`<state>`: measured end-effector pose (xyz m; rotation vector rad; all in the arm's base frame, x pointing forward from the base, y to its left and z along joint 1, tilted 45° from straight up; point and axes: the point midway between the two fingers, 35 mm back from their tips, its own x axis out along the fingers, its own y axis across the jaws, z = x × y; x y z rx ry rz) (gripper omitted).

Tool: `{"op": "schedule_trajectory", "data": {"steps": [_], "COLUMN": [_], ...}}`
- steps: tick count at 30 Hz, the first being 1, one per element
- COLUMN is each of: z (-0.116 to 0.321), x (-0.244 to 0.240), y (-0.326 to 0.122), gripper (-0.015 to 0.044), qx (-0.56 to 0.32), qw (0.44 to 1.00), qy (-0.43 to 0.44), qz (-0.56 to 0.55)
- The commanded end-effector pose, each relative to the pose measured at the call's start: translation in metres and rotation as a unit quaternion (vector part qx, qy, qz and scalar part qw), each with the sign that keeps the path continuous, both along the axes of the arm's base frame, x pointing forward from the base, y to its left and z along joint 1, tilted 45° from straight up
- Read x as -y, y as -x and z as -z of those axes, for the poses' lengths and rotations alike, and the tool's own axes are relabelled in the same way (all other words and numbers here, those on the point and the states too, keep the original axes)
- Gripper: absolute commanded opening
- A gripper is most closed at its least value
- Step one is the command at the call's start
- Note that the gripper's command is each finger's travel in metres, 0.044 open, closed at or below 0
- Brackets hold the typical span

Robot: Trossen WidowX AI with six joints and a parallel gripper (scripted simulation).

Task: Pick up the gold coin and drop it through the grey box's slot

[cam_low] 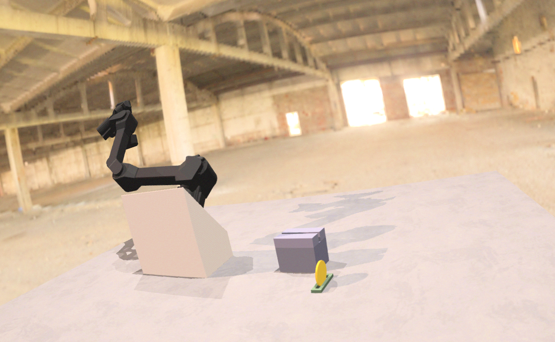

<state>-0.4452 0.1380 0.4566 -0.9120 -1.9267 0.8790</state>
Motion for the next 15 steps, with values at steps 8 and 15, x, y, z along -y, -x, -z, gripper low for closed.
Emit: {"op": "schedule_trajectory", "data": {"steps": [8, 15], "z": [-0.074, -0.137], "x": [-0.005, -0.001], "y": [-0.077, -0.166], "gripper": [0.0190, 0.0161], "qx": [-0.160, -0.310], "qw": [0.987, 0.950], "qy": [-0.002, -0.026], "qz": [-0.013, -0.029]}}
